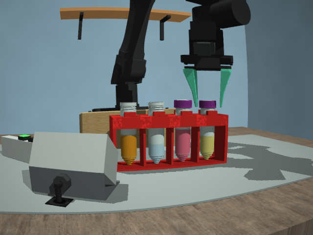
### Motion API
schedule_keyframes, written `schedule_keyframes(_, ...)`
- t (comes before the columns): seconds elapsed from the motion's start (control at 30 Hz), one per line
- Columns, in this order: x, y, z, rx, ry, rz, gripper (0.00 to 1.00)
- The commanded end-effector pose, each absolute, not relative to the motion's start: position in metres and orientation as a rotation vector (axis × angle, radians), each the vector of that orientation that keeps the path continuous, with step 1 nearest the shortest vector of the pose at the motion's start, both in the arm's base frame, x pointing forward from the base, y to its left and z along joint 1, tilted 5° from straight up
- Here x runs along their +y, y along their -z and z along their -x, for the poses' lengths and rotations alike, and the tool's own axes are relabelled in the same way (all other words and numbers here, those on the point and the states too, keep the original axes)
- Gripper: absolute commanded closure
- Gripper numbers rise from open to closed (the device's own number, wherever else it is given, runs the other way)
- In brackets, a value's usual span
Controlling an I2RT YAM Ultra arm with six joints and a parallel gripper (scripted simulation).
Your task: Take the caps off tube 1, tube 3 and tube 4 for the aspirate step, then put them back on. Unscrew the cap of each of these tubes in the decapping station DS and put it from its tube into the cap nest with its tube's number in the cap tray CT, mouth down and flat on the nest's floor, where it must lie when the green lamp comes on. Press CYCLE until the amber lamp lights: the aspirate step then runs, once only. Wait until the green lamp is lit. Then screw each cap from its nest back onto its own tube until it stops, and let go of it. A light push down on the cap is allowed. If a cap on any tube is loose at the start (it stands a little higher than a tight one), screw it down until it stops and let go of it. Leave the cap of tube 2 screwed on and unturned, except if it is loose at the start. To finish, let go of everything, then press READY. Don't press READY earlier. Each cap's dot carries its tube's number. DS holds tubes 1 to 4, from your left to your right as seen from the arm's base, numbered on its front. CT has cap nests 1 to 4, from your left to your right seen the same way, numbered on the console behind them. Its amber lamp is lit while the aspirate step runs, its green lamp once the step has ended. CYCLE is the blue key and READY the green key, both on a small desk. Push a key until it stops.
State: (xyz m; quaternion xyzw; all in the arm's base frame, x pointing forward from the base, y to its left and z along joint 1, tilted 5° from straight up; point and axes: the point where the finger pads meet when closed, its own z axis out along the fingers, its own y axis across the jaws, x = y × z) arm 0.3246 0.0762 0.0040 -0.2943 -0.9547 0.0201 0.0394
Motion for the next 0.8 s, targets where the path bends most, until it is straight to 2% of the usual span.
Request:
schedule_keyframes(0.0,0.0761,-0.0084,-0.3274,-3.026,-0.04,0.54,0.51)
schedule_keyframes(0.43,0.0755,-0.0086,-0.3256,-3.035,-0.004,-0.455,0.51)
schedule_keyframes(0.53,0.0755,-0.0086,-0.3255,-3.032,-0.004,-0.479,0.51)
schedule_keyframes(0.77,0.0753,-0.0086,-0.3251,-2.868,0.02,-1.096,0.51)
